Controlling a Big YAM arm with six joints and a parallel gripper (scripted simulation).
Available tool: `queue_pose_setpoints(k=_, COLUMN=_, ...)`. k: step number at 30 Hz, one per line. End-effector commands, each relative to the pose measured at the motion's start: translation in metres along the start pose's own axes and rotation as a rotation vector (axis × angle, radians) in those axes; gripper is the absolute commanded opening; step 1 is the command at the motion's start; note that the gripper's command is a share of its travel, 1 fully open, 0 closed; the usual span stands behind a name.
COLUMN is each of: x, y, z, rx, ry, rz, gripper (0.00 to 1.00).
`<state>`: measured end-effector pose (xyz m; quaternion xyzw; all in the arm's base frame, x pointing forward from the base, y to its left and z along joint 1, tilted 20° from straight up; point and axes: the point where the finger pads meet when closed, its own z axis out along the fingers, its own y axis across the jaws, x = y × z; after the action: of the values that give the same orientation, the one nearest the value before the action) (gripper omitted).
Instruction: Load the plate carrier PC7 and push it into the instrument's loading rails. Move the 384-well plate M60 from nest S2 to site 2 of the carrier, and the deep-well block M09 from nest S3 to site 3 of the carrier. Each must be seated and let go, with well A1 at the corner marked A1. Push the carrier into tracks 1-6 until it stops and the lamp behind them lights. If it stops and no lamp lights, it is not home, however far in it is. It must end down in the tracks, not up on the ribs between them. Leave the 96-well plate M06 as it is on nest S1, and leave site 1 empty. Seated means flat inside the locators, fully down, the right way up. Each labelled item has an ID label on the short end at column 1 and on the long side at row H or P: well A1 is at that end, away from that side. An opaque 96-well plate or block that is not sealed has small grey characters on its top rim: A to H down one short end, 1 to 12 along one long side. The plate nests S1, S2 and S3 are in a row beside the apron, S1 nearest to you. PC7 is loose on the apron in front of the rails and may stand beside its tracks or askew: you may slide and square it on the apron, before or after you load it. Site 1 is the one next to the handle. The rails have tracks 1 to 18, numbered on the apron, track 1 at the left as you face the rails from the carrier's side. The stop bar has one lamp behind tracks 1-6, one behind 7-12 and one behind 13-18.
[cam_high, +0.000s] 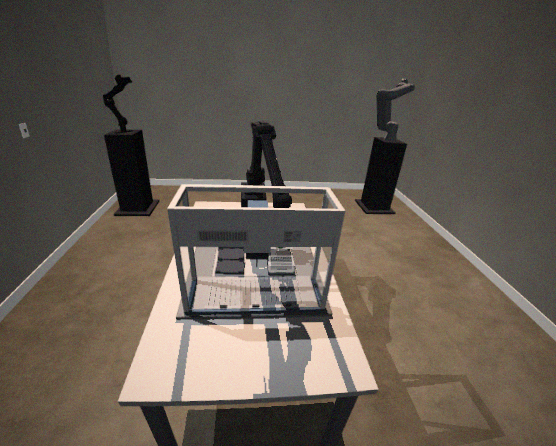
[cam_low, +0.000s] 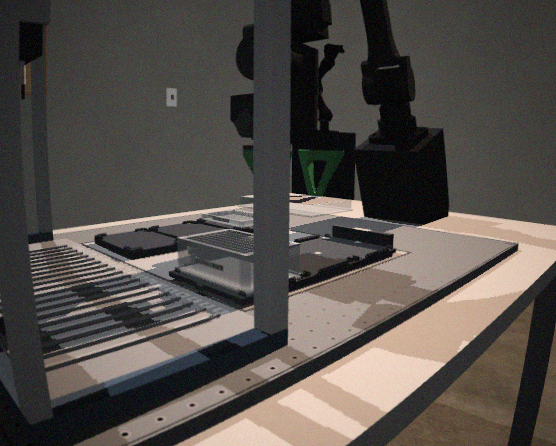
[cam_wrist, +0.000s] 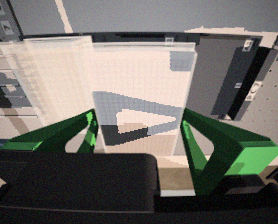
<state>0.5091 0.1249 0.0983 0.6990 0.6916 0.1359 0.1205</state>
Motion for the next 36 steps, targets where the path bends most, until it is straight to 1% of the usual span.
queue_pose_setpoints(k=1, x=-0.006, y=0.004, z=0.011, rx=-0.002, ry=-0.006, rz=0.019, gripper=0.00)
queue_pose_setpoints(k=2, x=-0.005, y=0.003, z=0.015, rx=0.000, ry=-0.006, rz=0.016, gripper=0.00)
queue_pose_setpoints(k=4, x=-0.005, y=0.006, z=0.018, rx=-0.006, ry=-0.004, rz=0.016, gripper=0.00)
queue_pose_setpoints(k=7, x=-0.006, y=0.002, z=0.028, rx=0.001, ry=-0.006, rz=0.012, gripper=0.00)
queue_pose_setpoints(k=10, x=-0.005, y=0.005, z=0.035, rx=-0.005, ry=-0.004, rz=0.009, gripper=0.00)
queue_pose_setpoints(k=15, x=-0.006, y=0.003, z=0.049, rx=0.000, ry=-0.005, rz=0.004, gripper=0.00)
queue_pose_setpoints(k=17, x=-0.006, y=0.003, z=0.049, rx=0.000, ry=-0.005, rz=0.004, gripper=0.00)
queue_pose_setpoints(k=18, x=-0.005, y=0.008, z=0.050, rx=-0.009, ry=-0.002, rz=0.004, gripper=0.00)
queue_pose_setpoints(k=22, x=-0.003, y=0.013, z=0.058, rx=-0.019, ry=0.001, rz=0.005, gripper=0.00)
queue_pose_setpoints(k=27, x=-0.003, y=0.015, z=0.057, rx=-0.020, ry=0.001, rz=0.005, gripper=0.00)
queue_pose_setpoints(k=28, x=0.002, y=0.013, z=0.048, rx=-0.024, ry=0.004, rz=0.005, gripper=0.00)
queue_pose_setpoints(k=36, x=0.002, y=0.013, z=0.048, rx=-0.025, ry=0.004, rz=0.005, gripper=0.00)
